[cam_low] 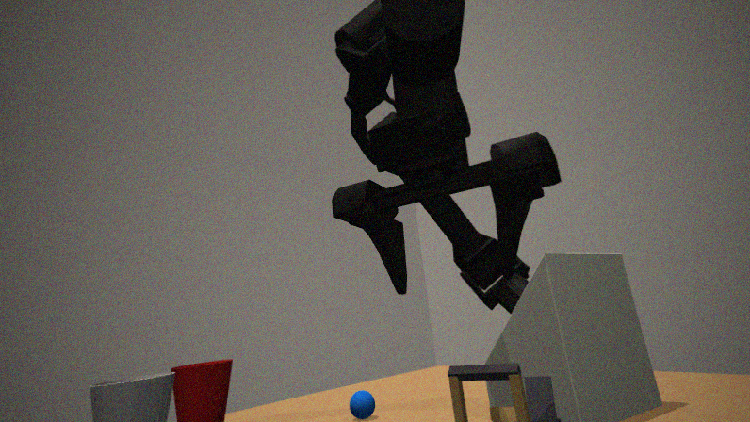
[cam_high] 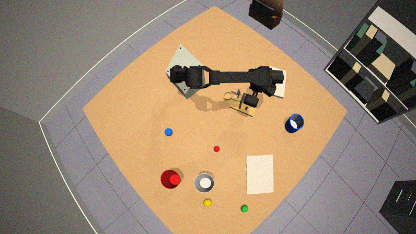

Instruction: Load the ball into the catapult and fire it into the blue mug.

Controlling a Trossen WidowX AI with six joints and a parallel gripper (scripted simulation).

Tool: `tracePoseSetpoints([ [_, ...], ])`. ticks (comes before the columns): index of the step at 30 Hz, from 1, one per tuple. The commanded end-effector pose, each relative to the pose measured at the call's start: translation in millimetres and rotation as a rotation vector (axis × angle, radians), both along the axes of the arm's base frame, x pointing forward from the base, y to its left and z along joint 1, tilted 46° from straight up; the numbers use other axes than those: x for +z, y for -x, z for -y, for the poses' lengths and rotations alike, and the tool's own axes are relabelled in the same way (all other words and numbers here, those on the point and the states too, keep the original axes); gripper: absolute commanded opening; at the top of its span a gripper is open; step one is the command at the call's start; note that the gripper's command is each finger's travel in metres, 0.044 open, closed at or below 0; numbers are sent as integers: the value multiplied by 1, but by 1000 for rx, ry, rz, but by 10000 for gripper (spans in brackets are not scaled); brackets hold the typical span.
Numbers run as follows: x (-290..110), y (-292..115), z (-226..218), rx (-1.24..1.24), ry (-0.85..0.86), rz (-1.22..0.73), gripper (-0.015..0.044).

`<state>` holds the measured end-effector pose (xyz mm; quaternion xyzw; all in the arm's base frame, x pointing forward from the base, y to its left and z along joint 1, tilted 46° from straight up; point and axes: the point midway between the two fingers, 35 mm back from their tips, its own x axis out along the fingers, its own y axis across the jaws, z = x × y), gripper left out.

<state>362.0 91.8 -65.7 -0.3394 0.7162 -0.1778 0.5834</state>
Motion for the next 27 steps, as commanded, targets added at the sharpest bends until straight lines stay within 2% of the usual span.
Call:
tracePoseSetpoints([
  [1,4,-7,28,-32,-2,3,361],
  [4,26,-22,75,-78,-17,50,300],
  [11,74,-28,178,-178,-2,151,300],
  [17,118,-4,267,-276,57,228,300],
  [21,132,3,288,-295,72,240,300],
  [27,126,5,296,-295,73,240,300],
])
